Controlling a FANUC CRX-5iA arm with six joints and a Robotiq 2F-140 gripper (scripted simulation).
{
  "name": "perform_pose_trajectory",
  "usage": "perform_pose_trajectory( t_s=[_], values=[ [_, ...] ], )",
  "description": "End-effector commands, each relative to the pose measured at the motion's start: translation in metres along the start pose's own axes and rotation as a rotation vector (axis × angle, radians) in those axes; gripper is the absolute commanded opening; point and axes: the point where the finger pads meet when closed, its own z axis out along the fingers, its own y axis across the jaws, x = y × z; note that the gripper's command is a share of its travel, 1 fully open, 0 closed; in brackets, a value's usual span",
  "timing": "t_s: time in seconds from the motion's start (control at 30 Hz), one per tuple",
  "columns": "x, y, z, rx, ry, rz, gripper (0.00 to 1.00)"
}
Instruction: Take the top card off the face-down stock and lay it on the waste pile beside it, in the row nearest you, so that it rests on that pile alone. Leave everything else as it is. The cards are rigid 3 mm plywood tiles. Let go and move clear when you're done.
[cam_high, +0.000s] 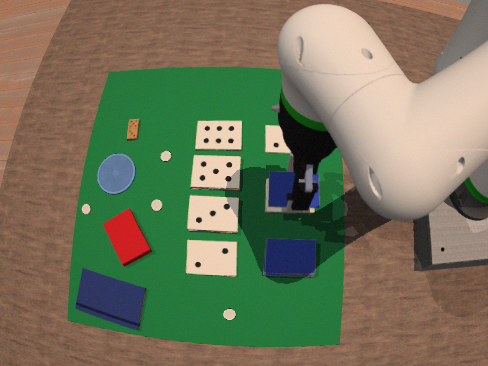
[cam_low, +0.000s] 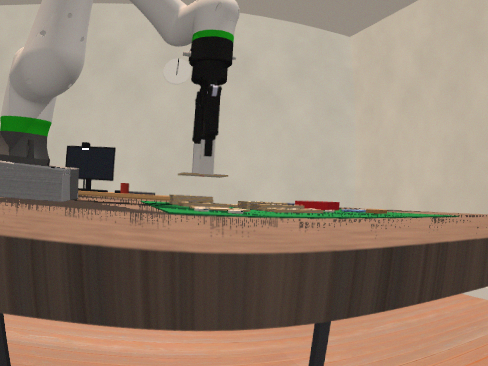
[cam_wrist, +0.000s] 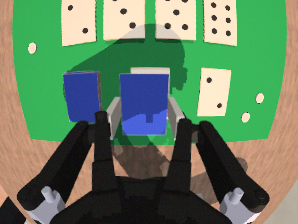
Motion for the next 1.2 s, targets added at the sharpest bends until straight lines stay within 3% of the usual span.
perform_pose_trajectory(
  t_s=[0.0, 0.8, 1.17],
  values=[
    [0.000, 0.007, 0.000, 0.001, 0.000, -0.003, 0.43],
    [0.000, 0.010, 0.001, 0.001, 0.000, -0.004, 0.43],
    [0.000, 0.010, 0.012, 0.001, 0.000, -0.004, 0.43]
  ],
)
